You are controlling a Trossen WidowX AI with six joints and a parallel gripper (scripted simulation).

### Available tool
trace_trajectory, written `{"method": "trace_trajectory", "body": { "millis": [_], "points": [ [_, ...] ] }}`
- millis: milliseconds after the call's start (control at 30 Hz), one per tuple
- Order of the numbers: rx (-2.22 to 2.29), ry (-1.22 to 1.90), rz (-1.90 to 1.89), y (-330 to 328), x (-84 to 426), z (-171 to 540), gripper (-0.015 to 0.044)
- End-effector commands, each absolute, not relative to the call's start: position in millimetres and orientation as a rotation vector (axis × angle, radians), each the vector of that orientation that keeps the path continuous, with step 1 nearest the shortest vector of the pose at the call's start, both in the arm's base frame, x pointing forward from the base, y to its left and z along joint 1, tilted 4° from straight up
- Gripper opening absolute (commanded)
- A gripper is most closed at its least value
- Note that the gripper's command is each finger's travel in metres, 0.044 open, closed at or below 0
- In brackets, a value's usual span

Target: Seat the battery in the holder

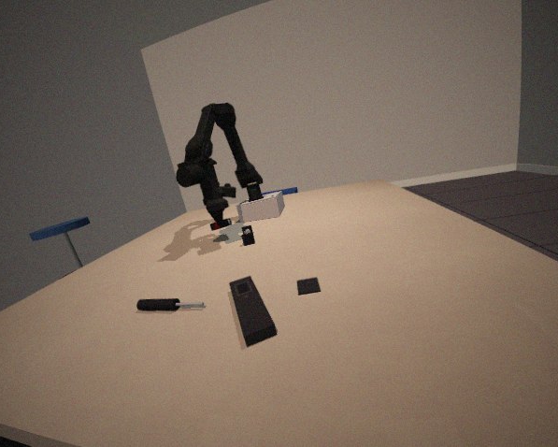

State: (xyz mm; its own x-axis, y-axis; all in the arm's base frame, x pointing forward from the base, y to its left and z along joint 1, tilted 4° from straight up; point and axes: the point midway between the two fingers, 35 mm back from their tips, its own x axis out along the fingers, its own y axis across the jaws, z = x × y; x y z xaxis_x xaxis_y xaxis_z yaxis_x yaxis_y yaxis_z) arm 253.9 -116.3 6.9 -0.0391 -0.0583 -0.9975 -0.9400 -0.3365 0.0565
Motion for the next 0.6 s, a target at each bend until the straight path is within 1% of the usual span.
{"method": "trace_trajectory", "body": {
  "millis": [0, 567],
  "points": [
    [-1.368, 1.187, 1.344, -109, 260, 11, 0.0082],
    [-0.846, 1.466, 0.792, -75, 275, 18, 0.0082]
  ]
}}
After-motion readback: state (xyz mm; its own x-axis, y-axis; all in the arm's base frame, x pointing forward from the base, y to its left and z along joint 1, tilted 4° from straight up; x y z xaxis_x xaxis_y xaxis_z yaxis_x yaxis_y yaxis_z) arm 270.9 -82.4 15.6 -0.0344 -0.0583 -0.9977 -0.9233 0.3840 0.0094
